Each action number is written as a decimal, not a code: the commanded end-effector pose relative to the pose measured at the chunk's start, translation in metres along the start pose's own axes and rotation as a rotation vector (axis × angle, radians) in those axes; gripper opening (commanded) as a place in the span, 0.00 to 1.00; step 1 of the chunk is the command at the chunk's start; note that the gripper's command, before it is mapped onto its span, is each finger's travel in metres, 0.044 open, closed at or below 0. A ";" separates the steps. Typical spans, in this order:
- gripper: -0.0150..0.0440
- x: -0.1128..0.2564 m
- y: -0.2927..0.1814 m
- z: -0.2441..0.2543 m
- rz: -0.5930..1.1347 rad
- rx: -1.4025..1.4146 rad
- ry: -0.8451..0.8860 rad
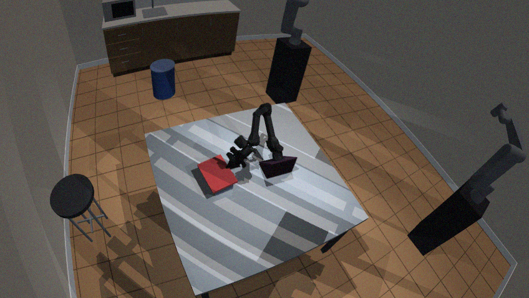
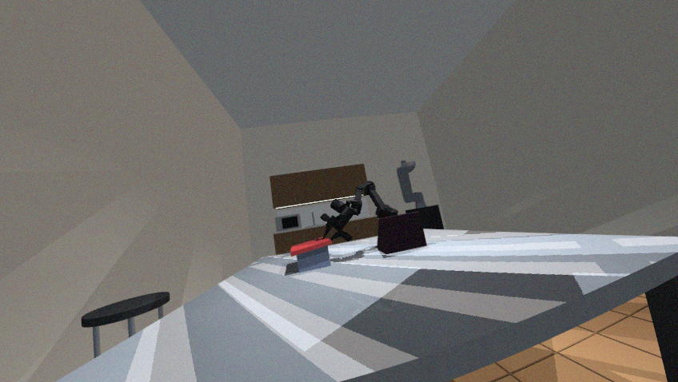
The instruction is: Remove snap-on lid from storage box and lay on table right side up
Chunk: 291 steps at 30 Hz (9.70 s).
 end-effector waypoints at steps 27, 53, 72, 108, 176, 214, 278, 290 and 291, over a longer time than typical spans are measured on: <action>0.25 -0.002 0.000 0.001 0.000 0.000 0.000; 0.25 -0.004 0.001 0.003 0.000 0.000 0.000; 0.25 0.009 0.005 0.023 0.001 -0.002 -0.003; 0.25 0.020 0.017 0.075 0.001 -0.003 -0.002; 0.25 0.056 0.012 0.136 0.003 -0.005 -0.002; 0.25 0.063 -0.062 0.148 0.005 -0.007 -0.001; 0.25 0.076 -0.188 0.170 0.009 -0.013 0.002; 0.25 0.078 -0.212 0.174 0.010 -0.014 0.002; 0.25 0.078 -0.214 0.175 0.010 -0.014 0.002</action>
Point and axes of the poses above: the point midway between the two fingers, 35 mm back from their tips, its own x axis back along the fingers, its own z axis across the jaws, y = z × x, the point moved 1 cm from there along x, back along the fingers, and after that the axes turned 13 degrees about x, right-handed, at the moved point
